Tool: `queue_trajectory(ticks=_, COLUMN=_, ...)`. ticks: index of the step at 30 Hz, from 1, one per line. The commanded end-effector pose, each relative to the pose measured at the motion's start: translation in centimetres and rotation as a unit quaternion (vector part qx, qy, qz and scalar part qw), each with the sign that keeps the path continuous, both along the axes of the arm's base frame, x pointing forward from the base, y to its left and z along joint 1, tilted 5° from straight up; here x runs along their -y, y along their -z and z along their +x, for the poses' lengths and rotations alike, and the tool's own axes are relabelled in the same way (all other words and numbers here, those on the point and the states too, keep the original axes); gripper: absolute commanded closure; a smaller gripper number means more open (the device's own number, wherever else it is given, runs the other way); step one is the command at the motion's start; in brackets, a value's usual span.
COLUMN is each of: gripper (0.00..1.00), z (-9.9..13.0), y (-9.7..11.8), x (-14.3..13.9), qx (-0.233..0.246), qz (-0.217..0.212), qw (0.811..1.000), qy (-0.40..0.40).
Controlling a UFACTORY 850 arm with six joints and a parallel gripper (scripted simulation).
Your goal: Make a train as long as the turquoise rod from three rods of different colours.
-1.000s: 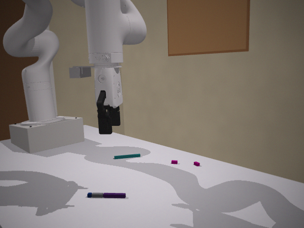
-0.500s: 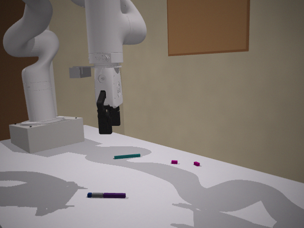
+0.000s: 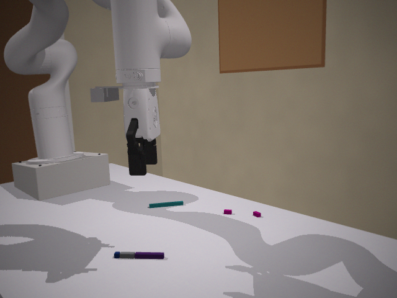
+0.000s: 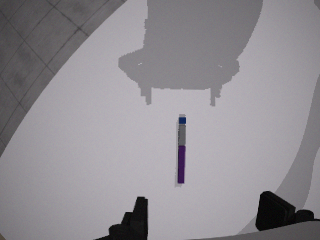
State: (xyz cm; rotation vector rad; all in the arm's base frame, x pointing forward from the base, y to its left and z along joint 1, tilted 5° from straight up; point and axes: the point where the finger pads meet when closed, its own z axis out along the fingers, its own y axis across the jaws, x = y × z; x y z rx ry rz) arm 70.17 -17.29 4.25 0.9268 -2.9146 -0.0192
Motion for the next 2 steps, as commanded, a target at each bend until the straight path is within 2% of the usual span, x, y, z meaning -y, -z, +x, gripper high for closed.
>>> queue_trajectory(ticks=1, gripper=0.0, z=0.1, y=-0.14, x=0.02, qx=0.001, qz=0.0, qw=1.0, qy=0.0)
queue_trajectory(ticks=2, gripper=0.0, z=0.1, y=-0.14, x=0.02, qx=0.001, qz=0.0, qw=1.0, qy=0.0)
